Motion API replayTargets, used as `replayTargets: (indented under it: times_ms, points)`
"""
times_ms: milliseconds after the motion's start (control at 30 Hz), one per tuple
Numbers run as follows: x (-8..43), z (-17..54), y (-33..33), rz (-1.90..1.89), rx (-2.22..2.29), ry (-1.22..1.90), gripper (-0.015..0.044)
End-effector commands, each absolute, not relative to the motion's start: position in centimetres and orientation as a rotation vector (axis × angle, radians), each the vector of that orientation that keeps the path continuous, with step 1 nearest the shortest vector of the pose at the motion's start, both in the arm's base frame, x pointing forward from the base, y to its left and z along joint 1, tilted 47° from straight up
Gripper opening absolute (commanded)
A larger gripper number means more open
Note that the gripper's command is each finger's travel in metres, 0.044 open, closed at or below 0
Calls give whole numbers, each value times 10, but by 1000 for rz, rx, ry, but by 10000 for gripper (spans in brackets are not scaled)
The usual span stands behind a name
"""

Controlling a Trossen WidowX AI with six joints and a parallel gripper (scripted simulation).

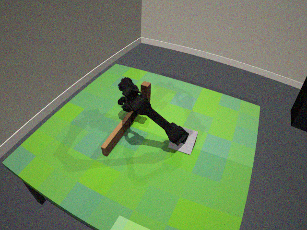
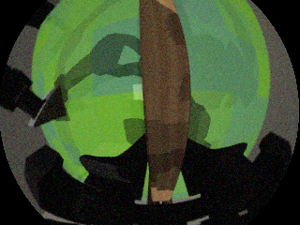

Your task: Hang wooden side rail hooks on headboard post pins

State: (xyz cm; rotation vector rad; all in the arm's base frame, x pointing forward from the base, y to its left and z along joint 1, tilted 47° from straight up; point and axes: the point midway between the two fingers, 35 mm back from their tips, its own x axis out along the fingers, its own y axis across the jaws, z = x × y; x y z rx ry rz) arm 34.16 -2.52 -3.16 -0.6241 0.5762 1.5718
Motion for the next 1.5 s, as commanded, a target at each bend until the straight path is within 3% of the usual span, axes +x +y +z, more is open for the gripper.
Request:
replayTargets:
  times_ms: [0,1467]
  points:
    - [345,-29,-33,1553,-631,574,0]
    - [342,-36,-34,1553,-631,575,0]
